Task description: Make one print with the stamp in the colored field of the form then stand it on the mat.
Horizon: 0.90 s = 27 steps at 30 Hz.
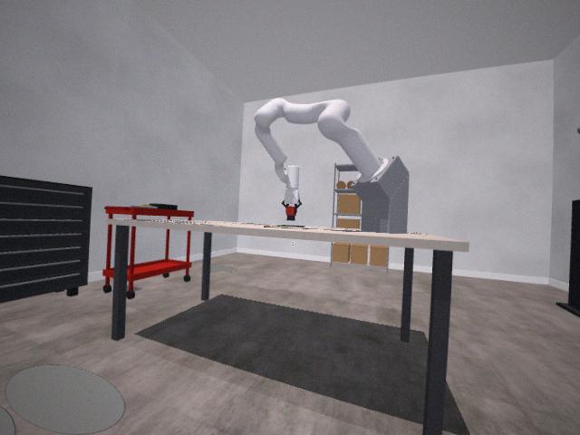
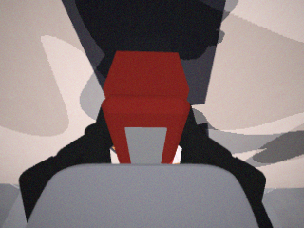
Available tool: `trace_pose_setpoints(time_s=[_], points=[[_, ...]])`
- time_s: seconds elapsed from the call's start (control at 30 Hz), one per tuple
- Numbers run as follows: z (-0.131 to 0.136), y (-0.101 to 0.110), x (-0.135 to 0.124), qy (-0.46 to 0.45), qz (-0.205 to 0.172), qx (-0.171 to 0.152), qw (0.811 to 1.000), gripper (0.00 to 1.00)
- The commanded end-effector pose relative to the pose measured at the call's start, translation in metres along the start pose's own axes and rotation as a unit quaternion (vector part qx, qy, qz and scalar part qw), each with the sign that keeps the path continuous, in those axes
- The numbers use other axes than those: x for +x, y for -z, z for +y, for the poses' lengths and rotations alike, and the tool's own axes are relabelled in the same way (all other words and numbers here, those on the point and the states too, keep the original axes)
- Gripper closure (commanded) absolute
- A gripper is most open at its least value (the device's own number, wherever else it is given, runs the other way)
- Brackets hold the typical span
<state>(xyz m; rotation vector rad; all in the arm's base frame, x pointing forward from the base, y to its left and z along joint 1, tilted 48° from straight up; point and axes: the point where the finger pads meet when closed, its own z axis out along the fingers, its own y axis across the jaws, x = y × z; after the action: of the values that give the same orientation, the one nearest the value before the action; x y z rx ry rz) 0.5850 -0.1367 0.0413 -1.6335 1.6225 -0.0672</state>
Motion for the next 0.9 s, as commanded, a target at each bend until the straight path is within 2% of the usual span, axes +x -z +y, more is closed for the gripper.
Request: trace_pose_setpoints(time_s=[0.0,0.1,0.17,0.2,0.67,0.73,0.87], points=[[-0.002,-0.003,-0.069,0.12,0.002,0.003,0.993,0.68],[0.004,-0.001,-0.1,0.181,0.001,0.002,0.983,0.68],[0.004,-0.001,-0.1,0.181,0.001,0.002,0.983,0.68],[0.008,-0.001,-0.129,0.187,0.001,0.002,0.982,0.68],[0.026,0.005,-0.271,0.188,0.001,0.001,0.982,0.68],[0.026,0.005,-0.271,0.188,0.001,0.001,0.982,0.68],[0.028,0.006,-0.294,0.188,0.001,0.001,0.982,0.68]])
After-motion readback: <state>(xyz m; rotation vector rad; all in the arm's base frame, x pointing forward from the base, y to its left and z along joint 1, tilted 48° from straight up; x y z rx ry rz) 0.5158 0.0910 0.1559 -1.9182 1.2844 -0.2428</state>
